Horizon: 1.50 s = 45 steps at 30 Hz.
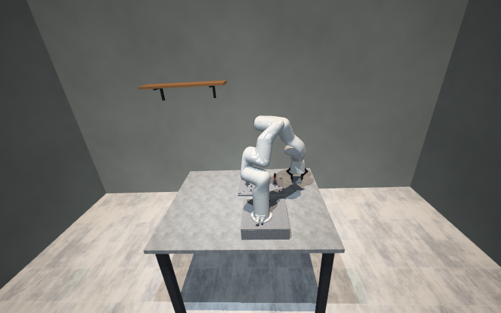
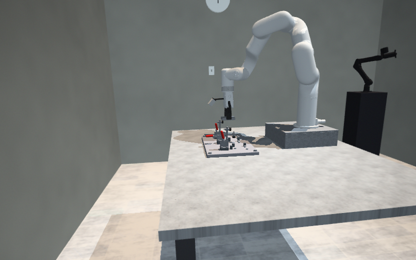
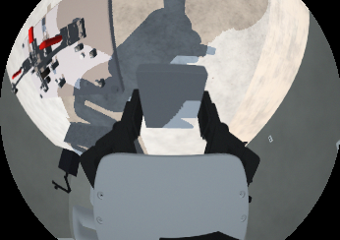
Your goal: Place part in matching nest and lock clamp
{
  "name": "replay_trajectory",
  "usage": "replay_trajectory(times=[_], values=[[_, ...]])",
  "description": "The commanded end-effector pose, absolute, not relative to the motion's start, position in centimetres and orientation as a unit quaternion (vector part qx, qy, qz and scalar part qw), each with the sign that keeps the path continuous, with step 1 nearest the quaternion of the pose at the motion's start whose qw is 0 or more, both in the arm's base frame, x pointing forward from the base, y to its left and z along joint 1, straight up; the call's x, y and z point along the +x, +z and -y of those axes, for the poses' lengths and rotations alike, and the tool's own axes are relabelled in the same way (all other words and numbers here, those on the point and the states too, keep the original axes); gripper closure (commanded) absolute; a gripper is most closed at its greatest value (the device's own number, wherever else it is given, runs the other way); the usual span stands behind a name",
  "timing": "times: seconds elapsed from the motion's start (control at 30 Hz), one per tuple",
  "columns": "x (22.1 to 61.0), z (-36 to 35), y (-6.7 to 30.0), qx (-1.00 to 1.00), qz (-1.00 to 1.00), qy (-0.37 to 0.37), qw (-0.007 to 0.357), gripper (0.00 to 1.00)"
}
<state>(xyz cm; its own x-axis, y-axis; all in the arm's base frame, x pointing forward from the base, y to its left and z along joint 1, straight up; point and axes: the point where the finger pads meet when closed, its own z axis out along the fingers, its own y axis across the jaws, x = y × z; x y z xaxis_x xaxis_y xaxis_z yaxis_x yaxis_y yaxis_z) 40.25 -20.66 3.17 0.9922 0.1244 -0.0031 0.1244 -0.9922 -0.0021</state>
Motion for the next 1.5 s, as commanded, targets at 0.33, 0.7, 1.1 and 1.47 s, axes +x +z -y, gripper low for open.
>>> replay_trajectory(times=[0.33,0.7,1.1,1.47], values=[[40.4,20.7,3.3,-0.998,0.062,0.000,0.000,1.00],[40.2,19.6,3.3,-0.998,0.062,0.000,0.000,1.00],[39.4,12.5,3.1,-0.998,0.062,0.000,0.000,1.00],[38.1,1.7,2.7,-0.998,0.062,0.001,0.000,1.00]])
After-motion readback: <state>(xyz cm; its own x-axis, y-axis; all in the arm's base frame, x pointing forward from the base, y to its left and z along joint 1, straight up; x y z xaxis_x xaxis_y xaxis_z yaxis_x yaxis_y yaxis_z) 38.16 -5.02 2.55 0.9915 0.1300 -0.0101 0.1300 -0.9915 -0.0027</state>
